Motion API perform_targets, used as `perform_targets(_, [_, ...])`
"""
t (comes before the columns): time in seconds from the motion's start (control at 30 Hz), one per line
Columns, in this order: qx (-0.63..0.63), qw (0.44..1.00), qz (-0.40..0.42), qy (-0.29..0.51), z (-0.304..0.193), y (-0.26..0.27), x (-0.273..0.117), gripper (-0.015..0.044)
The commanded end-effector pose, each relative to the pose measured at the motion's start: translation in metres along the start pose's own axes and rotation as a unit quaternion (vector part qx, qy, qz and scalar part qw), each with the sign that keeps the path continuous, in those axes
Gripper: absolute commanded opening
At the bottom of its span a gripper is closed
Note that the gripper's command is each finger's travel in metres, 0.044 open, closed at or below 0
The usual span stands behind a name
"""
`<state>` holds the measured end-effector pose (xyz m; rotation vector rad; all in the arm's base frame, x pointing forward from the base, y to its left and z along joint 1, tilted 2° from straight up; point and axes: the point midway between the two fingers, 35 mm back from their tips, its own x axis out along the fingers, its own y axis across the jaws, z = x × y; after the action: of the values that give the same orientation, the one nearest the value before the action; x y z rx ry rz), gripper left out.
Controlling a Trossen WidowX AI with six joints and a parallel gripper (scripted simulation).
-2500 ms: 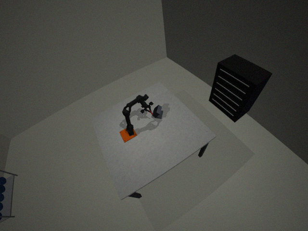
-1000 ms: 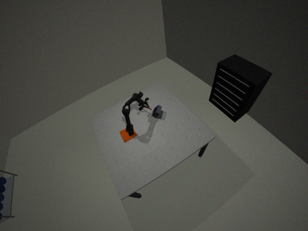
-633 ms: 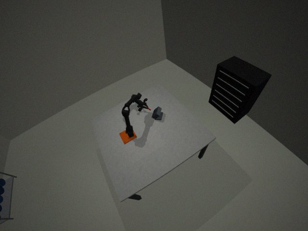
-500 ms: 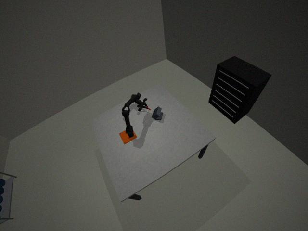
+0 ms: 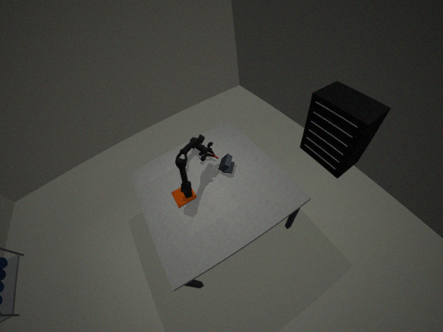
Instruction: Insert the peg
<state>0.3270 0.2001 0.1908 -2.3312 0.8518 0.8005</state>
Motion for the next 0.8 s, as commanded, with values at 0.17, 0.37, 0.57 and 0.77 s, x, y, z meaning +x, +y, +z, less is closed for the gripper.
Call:
perform_targets(0.17, [-0.012,1.000,-0.003,0.006,0.002,0.000,0.015,0.0000])
perform_targets(0.37, [-0.015,1.000,-0.006,0.008,0.003,-0.001,0.022,0.0000])
perform_targets(0.57, [-0.010,1.000,-0.007,0.011,0.003,-0.001,0.027,0.0000])
perform_targets(0.77, [-0.008,1.000,-0.008,0.011,0.003,-0.001,0.029,0.0000])
